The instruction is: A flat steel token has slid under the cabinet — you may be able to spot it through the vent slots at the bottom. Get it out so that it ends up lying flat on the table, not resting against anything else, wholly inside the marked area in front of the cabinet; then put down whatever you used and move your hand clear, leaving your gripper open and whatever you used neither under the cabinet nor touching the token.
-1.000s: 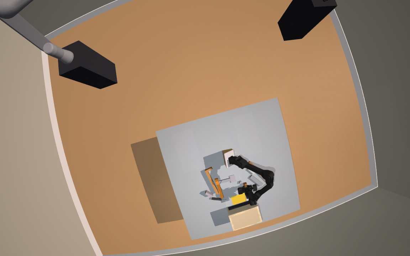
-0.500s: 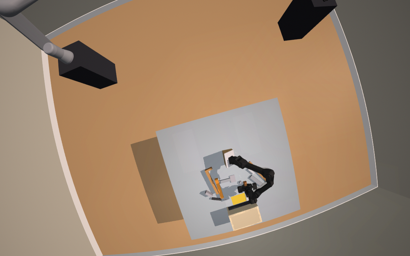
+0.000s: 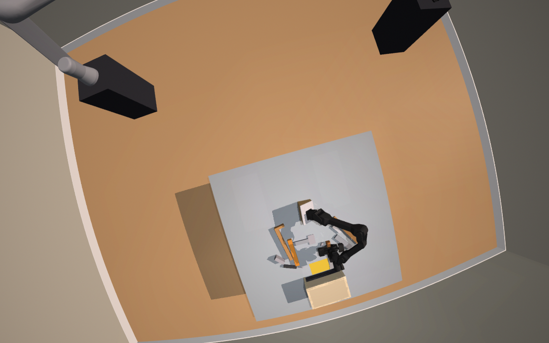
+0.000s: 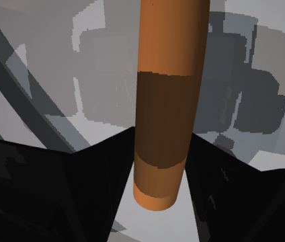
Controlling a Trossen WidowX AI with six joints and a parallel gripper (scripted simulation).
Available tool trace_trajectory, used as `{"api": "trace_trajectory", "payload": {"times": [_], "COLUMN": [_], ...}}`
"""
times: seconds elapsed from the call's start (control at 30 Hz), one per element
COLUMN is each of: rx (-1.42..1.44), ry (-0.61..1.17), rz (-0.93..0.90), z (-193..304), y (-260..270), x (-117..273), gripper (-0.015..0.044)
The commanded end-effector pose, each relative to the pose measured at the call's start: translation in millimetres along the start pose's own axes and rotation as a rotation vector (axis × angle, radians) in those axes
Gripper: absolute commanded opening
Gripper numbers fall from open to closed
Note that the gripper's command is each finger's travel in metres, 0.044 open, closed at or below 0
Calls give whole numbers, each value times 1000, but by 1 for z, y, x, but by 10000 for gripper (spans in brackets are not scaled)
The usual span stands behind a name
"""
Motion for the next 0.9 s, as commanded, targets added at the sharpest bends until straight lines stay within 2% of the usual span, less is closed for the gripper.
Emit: {"api": "trace_trajectory", "payload": {"times": [0.0,0.87], "rx": [-8,-9], "ry": [3,4], "rz": [2,2], "z": [6,35], "y": [-1,-3], "x": [-1,-1], "gripper": [0,0]}}
Point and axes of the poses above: the point midway between the two fingers, 35 mm back from their tips, its own x axis back along the fingers, its own y axis across the jaws, z = x × y, the point moved 10 cm from there along x, back along the fingers, and after that the axes turned 8 degrees about -x, right-handed, at the moved point
